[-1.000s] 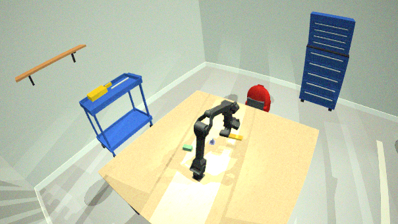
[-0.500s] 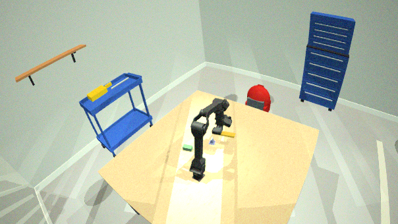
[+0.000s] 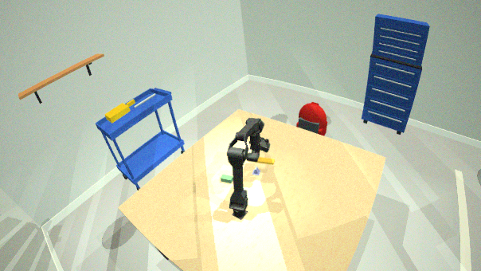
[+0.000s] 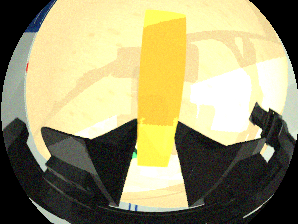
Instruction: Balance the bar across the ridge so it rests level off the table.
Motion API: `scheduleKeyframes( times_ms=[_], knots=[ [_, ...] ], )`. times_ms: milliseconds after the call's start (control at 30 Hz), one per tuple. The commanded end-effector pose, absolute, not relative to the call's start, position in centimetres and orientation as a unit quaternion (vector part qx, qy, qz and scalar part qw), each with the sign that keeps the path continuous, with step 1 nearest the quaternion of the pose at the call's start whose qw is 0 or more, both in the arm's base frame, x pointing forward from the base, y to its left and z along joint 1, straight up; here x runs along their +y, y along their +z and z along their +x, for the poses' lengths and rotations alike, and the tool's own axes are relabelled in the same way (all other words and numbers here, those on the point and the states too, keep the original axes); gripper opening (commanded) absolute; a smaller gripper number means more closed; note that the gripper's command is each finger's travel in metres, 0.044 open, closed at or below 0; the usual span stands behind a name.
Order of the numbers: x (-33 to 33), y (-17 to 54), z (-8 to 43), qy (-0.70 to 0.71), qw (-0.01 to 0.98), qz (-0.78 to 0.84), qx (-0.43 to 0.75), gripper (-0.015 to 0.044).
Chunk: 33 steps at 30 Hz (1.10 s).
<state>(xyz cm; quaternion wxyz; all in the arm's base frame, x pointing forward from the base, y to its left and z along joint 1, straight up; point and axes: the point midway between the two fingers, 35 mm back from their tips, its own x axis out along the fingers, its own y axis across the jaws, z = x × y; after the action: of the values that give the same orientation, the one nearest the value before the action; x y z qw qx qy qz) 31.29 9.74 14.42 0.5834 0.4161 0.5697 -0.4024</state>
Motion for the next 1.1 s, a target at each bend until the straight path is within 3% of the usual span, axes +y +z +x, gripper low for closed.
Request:
scheduleKeyframes(
  times_ms=[0, 1067],
  knots=[
    [11.0, 14.4, 30.6, -0.397, 0.585, 0.413, 0.574, 0.0000],
    [12.9, 10.6, 29.6, -0.389, 0.590, 0.406, 0.579, 0.0000]
  ],
)
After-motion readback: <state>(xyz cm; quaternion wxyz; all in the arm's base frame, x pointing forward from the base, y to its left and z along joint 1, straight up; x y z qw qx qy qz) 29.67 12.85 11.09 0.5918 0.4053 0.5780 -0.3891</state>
